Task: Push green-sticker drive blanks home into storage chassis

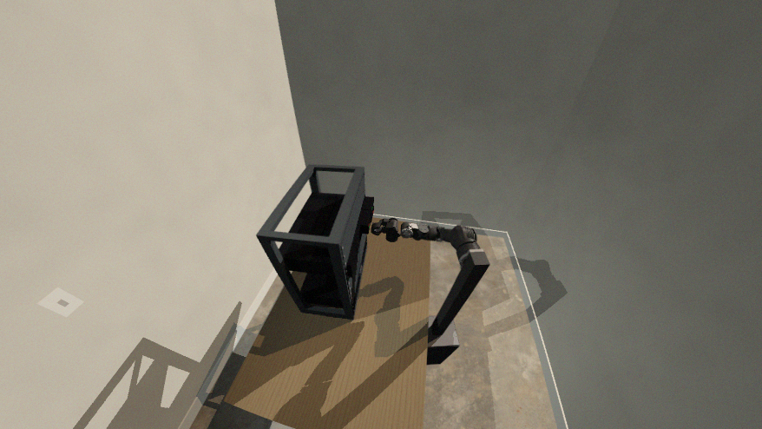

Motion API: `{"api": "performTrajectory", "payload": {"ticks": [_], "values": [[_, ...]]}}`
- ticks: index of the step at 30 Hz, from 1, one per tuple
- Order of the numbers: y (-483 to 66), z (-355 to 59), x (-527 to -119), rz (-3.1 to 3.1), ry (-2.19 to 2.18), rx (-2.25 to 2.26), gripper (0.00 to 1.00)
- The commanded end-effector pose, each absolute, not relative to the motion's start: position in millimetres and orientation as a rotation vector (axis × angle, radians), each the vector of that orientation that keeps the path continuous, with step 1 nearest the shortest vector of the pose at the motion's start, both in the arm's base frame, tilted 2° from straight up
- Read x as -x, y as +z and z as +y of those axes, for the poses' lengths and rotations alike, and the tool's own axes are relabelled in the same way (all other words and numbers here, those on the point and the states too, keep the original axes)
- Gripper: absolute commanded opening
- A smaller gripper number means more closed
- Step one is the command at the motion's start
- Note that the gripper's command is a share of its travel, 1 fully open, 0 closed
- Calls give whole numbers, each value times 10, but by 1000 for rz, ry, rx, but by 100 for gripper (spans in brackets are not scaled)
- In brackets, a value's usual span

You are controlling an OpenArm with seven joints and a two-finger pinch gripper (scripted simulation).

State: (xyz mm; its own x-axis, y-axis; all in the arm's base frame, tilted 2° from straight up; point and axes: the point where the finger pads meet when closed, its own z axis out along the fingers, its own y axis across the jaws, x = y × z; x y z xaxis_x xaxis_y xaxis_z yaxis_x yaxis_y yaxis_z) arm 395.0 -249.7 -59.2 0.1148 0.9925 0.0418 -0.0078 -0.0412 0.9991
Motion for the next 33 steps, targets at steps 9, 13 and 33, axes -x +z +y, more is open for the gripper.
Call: {"api": "performTrajectory", "payload": {"ticks": [9, 13, 33], "values": [[-578, -2517, -4053, 1096, 1159, -1283, 0], [-575, -2516, -4053, 1095, 1160, -1282, 0], [-573, -2515, -4154, 1095, 1160, -1282, 0]]}}
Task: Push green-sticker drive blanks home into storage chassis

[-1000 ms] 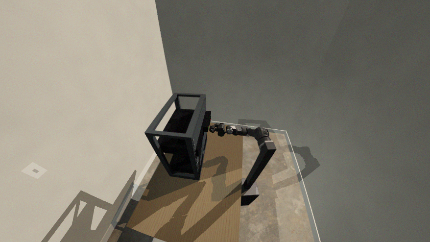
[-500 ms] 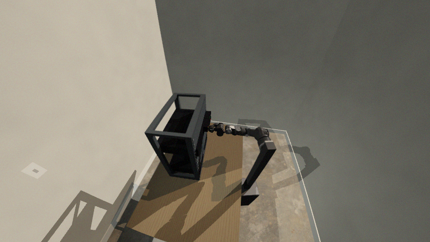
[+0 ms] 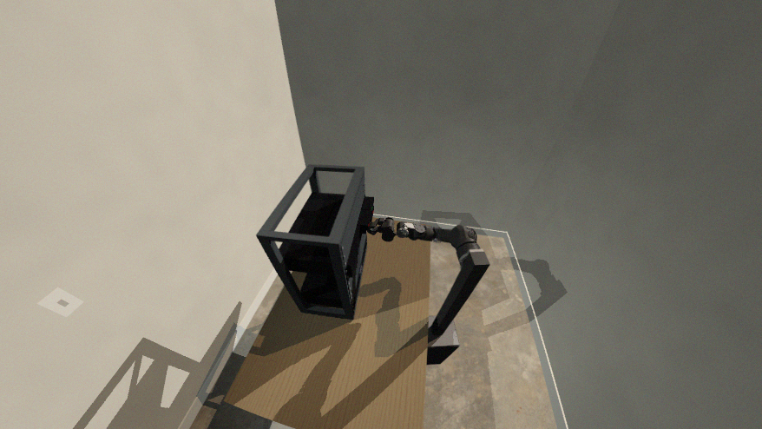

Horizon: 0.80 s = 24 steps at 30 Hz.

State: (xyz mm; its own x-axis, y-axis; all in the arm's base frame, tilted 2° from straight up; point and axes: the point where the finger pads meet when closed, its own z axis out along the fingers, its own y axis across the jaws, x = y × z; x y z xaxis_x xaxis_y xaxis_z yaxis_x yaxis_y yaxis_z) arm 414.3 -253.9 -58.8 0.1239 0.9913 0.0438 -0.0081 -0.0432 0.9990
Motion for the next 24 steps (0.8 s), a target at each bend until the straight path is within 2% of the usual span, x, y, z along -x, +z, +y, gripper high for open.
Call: {"api": "performTrajectory", "payload": {"ticks": [1, 24], "values": [[-573, -2515, -4154, 1095, 1160, -1282, 0], [-576, -2511, -4275, 1096, 1160, -1283, 0]]}}
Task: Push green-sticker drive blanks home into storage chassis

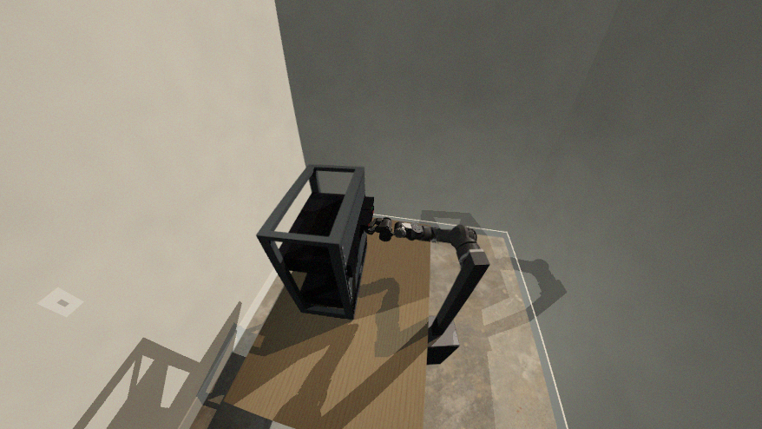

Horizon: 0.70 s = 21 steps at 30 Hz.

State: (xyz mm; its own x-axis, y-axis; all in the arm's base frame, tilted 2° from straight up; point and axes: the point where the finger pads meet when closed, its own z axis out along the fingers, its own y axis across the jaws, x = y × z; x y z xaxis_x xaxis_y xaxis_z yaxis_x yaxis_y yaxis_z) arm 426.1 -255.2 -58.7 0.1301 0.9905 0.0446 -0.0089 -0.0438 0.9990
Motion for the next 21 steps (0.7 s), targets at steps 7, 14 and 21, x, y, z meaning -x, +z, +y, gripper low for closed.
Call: {"api": "performTrajectory", "payload": {"ticks": [7, 14, 21], "values": [[-570, -2506, -4286, 1095, 1161, -1281, 0], [-575, -2507, -4289, 1096, 1160, -1283, 0], [-571, -2498, -4317, 1095, 1161, -1281, 0]]}}
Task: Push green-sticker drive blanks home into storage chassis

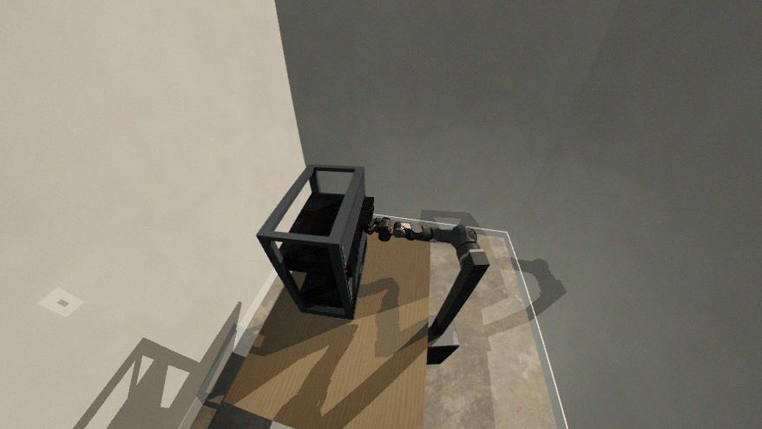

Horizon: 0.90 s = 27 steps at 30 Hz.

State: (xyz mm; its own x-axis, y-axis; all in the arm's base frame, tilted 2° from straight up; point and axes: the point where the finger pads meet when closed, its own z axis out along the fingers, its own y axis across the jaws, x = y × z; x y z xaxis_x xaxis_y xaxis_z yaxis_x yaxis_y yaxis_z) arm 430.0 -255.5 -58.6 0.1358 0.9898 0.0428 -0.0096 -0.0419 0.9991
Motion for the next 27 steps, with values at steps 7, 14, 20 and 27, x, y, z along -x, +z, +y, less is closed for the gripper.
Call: {"api": "performTrajectory", "payload": {"ticks": [7, 14, 20, 27], "values": [[-571, -2498, -4317, 1095, 1161, -1281, 0], [-577, -2495, -4343, 1096, 1160, -1283, 0], [-580, -2491, -4347, 1097, 1160, -1283, 0], [-580, -2492, -4351, 1097, 1160, -1283, 0]]}}
